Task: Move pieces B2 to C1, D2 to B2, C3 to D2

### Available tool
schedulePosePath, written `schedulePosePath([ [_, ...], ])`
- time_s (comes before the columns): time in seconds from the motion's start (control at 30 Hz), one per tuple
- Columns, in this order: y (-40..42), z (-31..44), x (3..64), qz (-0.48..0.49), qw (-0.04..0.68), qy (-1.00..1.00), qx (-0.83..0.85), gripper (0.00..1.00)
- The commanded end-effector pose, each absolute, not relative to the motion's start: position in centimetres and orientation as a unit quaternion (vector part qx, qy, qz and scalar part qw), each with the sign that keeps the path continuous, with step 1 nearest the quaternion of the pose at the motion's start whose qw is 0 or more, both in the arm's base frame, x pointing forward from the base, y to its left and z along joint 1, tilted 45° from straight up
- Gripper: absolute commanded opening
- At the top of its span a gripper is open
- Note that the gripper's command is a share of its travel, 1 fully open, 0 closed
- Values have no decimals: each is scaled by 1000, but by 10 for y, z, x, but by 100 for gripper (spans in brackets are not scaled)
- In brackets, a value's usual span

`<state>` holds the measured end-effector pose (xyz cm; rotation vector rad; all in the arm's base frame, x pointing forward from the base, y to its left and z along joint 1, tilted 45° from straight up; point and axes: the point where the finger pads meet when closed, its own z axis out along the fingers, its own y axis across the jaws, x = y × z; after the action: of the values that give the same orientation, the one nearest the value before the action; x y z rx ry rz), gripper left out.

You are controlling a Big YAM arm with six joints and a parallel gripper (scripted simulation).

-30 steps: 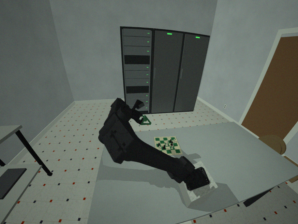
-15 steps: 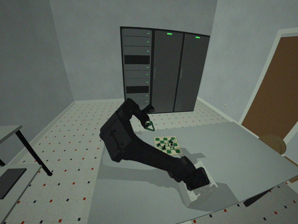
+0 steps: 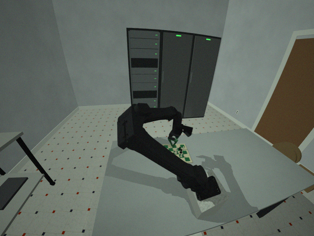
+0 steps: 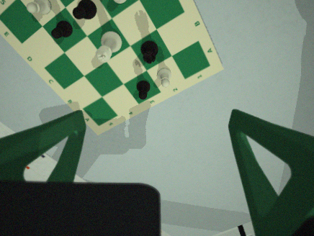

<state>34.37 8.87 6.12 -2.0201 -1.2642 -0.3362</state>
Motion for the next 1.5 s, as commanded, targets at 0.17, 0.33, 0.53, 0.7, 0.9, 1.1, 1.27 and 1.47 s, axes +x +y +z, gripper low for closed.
schedulePosePath([
  [0.17,90,65,360,-143,349,-462,-803,100],
  [0.33,90,61,354,-138,352,-460,-804,100],
  [0.53,90,61,354,-138,352,-460,-804,100],
  [0.7,91,61,354,-139,352,-464,-801,100],
  [0.9,91,58,351,-144,351,-481,-790,100],
  [1.1,93,52,350,-168,342,-541,-750,100],
  [1.27,97,52,355,-215,314,-634,-673,100],
  [1.47,100,56,363,-253,283,-712,-591,100],
])
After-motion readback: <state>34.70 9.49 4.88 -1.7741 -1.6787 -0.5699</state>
